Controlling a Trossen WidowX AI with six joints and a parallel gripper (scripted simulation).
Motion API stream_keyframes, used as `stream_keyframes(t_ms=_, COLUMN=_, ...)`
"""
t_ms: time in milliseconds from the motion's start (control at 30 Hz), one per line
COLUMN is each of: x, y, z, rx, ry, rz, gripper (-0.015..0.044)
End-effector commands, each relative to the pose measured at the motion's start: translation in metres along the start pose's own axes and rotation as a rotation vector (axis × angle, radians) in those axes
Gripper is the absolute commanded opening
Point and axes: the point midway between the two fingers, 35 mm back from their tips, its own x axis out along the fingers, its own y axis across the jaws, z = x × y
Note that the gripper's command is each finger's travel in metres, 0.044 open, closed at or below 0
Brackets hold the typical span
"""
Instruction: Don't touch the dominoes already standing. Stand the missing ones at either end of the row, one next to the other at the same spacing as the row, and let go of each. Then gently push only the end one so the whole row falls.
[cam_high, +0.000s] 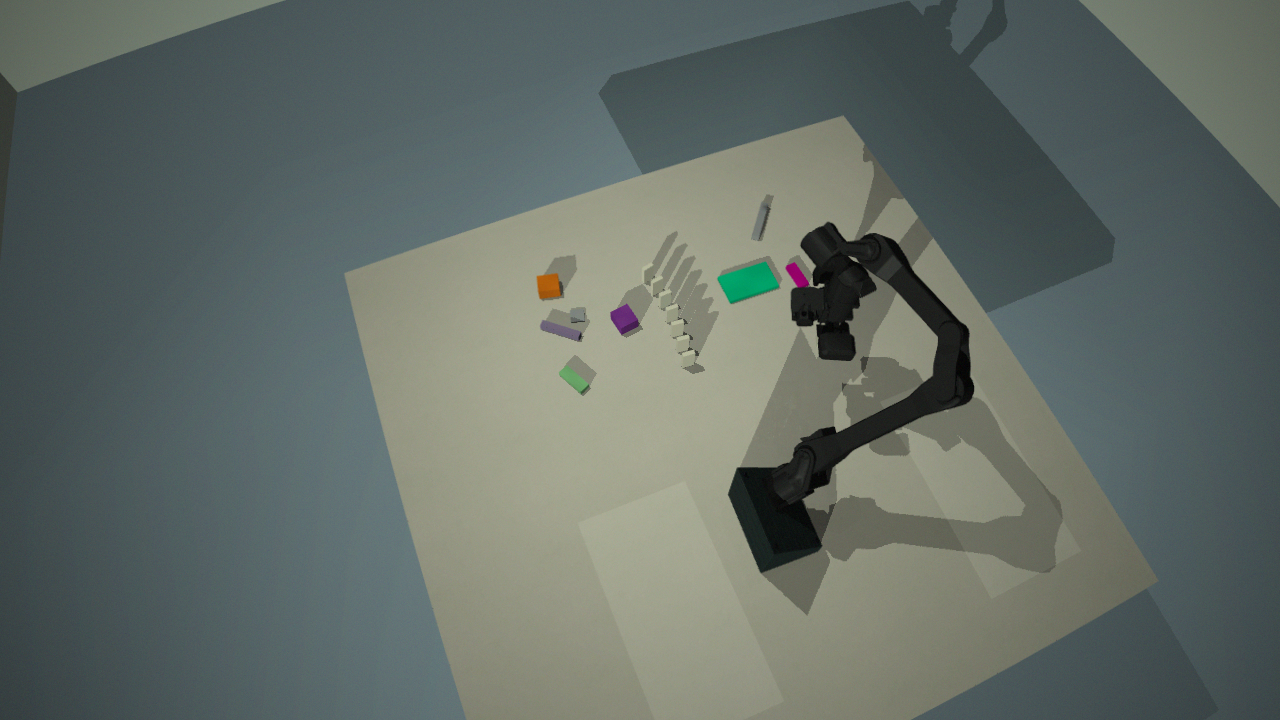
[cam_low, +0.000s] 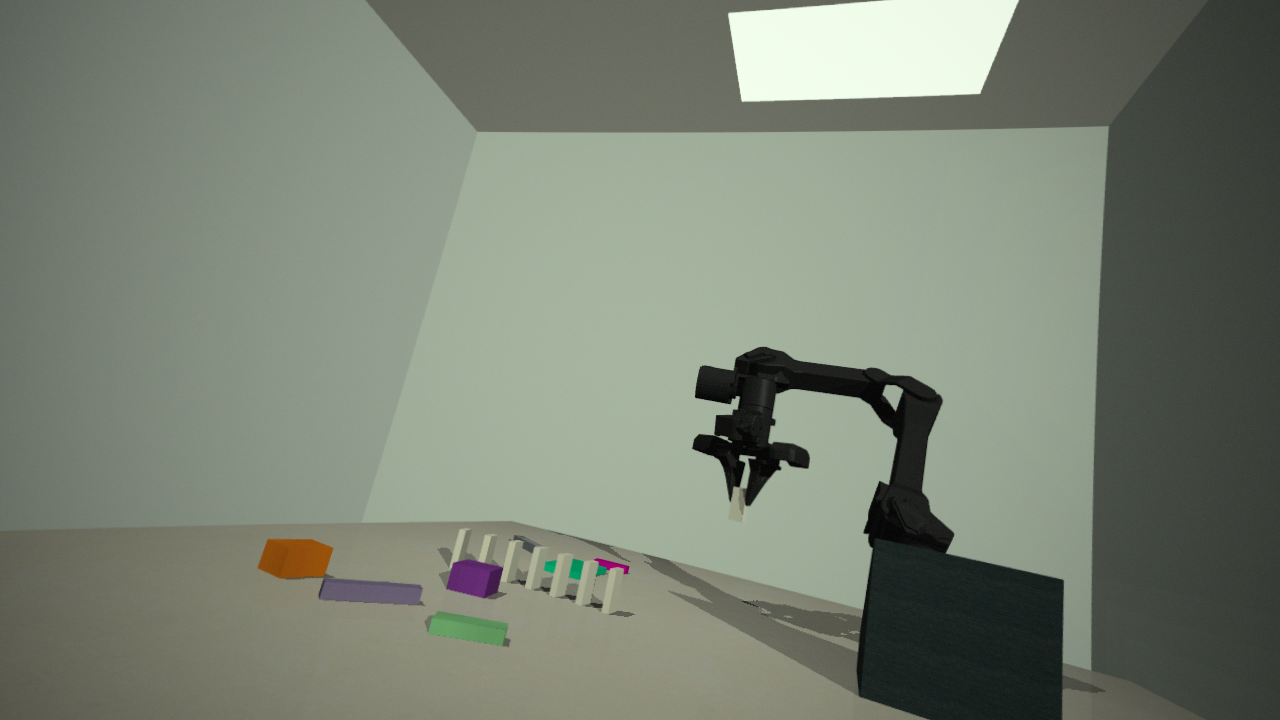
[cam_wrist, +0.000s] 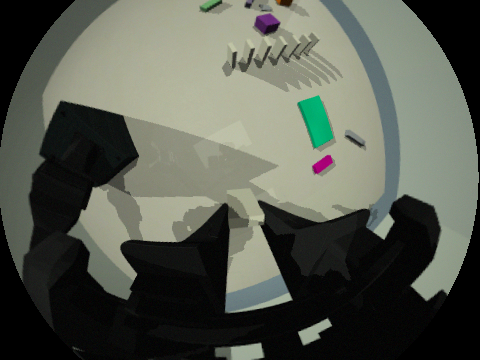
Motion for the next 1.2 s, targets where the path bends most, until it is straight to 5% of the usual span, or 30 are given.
stream_keyframes(t_ms=0, x=-0.003, y=-0.012, z=0.070, rx=0.356, ry=-0.027, rz=0.008, gripper=0.0107)
stream_keyframes(t_ms=900, x=0.005, y=0.028, z=0.234, rx=1.226, ry=0.014, rz=-0.022, gripper=0.0107)
stream_keyframes(t_ms=1167, x=0.006, y=0.030, z=0.236, rx=1.242, ry=0.015, rz=-0.023, gripper=0.0107)
